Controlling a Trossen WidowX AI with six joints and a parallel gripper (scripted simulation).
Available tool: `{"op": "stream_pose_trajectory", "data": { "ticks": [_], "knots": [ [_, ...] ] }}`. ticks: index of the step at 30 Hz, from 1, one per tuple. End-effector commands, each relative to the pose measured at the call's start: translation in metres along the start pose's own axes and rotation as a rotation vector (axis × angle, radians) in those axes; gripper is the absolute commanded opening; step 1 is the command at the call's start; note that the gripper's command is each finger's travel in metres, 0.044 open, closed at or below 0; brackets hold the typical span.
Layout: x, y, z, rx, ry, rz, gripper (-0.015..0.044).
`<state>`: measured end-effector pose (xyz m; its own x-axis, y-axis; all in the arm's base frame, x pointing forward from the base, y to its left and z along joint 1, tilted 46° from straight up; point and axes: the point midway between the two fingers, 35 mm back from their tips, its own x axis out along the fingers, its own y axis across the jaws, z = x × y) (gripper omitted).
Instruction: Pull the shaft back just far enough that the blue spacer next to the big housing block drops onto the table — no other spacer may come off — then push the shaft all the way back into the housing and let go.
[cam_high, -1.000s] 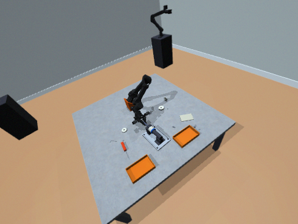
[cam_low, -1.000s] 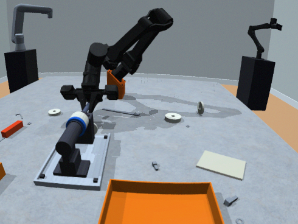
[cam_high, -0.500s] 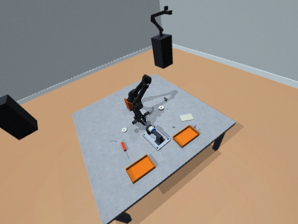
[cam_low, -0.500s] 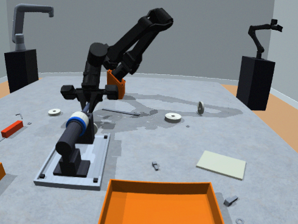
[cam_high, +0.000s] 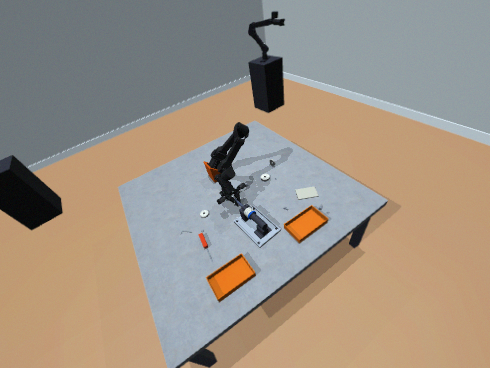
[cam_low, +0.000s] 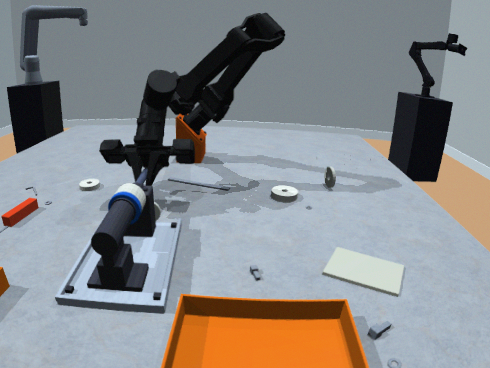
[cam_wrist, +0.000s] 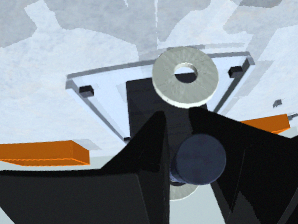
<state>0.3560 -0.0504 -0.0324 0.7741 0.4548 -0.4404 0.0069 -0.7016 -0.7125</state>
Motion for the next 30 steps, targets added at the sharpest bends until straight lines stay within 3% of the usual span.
{"op": "stream_pose_trajectory", "data": {
  "ticks": [1, 30],
  "knots": [
    [-0.0008, -0.0001, 0.0008, -0.003, 0.0, -0.001, 0.0],
    [-0.0026, -0.0001, 0.0026, -0.003, 0.0, -0.001, 0.0]
  ]
}}
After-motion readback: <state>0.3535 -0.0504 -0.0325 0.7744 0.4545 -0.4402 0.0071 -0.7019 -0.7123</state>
